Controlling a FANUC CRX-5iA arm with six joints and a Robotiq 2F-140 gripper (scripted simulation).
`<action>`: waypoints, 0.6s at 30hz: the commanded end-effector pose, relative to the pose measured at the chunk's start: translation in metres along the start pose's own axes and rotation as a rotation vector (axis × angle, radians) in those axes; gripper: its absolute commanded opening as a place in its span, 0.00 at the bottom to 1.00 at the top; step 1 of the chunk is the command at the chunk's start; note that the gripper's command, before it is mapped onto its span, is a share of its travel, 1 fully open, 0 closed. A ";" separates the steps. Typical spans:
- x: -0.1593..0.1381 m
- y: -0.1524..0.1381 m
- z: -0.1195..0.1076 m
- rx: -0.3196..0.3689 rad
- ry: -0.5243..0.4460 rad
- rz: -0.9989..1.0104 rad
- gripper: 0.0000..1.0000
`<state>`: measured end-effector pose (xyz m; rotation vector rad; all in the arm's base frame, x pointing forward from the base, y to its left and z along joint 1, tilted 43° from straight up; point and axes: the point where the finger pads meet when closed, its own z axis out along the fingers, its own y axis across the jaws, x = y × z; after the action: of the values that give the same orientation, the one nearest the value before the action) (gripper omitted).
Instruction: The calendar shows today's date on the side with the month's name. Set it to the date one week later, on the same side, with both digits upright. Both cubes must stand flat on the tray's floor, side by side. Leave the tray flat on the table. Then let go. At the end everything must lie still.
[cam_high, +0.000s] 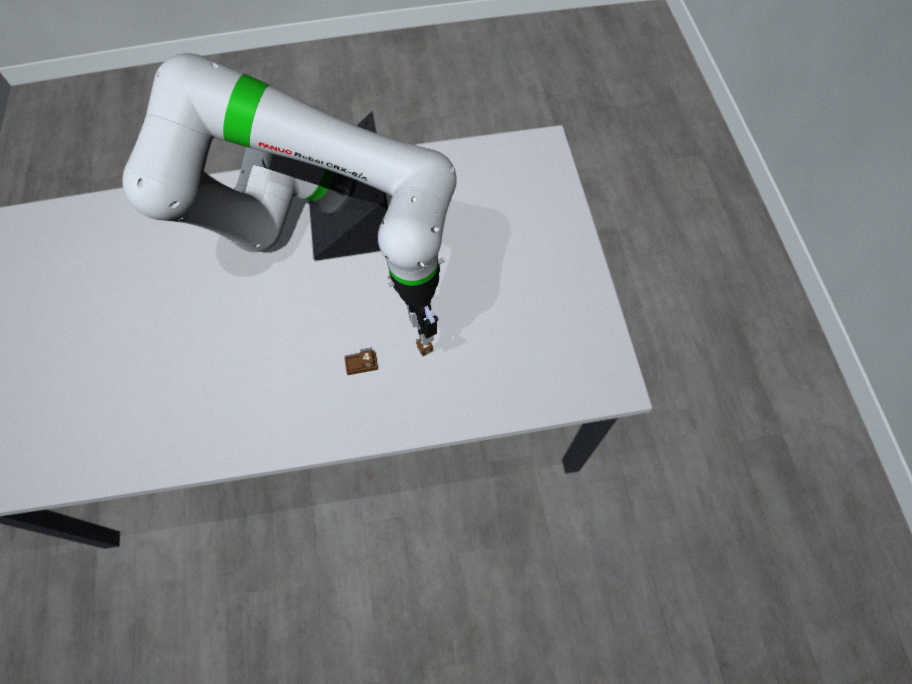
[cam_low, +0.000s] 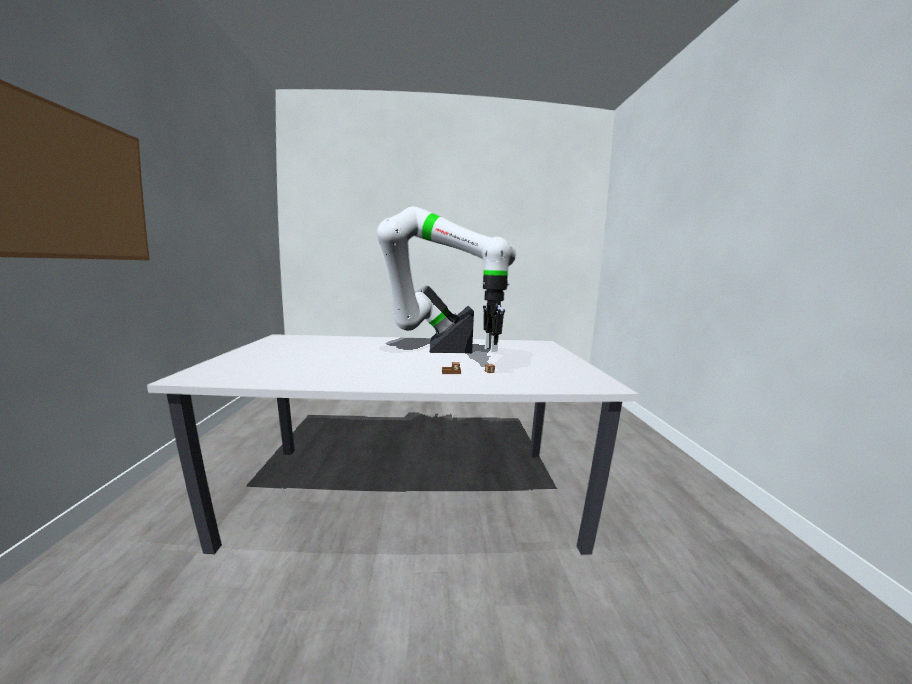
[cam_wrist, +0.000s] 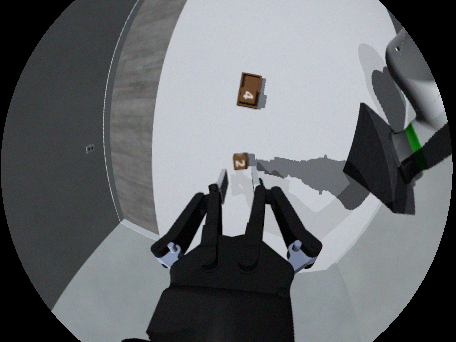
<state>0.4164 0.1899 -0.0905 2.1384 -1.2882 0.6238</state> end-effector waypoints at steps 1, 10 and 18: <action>0.000 0.000 0.000 0.000 0.000 0.000 0.28; 0.000 0.000 0.000 0.000 0.000 0.000 0.28; 0.000 0.000 0.004 0.001 0.000 0.000 0.28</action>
<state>0.4167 0.1879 -0.0927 2.1384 -1.2882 0.6240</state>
